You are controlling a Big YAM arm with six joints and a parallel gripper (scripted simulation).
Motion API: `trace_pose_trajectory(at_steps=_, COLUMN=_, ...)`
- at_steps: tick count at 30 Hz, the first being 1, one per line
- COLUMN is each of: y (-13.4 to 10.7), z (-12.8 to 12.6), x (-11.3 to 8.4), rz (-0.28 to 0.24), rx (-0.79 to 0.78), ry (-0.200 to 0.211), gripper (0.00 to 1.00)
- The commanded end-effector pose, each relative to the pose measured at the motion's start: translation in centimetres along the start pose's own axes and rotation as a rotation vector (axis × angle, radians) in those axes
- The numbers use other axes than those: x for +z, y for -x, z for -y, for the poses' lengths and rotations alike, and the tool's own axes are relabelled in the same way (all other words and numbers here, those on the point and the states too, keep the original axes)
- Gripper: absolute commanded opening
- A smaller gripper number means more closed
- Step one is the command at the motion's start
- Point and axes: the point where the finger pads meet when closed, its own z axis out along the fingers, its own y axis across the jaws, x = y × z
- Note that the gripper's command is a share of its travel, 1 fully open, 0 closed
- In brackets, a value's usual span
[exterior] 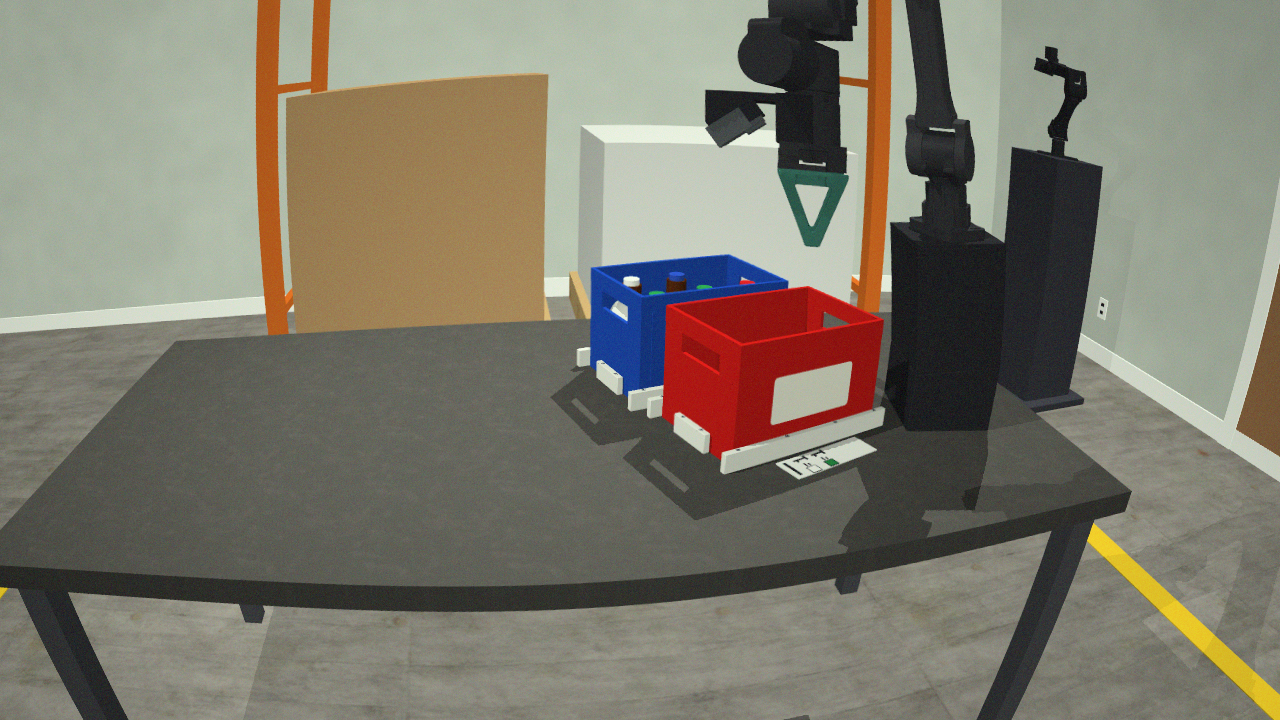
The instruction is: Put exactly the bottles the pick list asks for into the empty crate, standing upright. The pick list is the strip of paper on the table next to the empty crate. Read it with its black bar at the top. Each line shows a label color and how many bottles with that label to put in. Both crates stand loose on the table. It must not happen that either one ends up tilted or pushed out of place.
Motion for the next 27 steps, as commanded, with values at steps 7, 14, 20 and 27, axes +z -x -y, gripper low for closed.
trace_pose_trajectory(at_steps=7, y=-4.2, z=0.8, x=-1.9, rz=0.02, rx=0.072, ry=-0.045, gripper=0.61)
trace_pose_trajectory(at_steps=14, y=-7.1, z=1.8, x=-2.6, rz=0.043, rx=0.112, ry=-0.095, gripper=0.61)
trace_pose_trajectory(at_steps=20, y=-8.8, z=2.9, x=-2.5, rz=0.041, rx=0.112, ry=-0.1, gripper=0.61)
trace_pose_trajectory(at_steps=27, y=-7.7, z=1.8, x=-3.4, rz=0.05, rx=0.128, ry=-0.065, gripper=0.61)
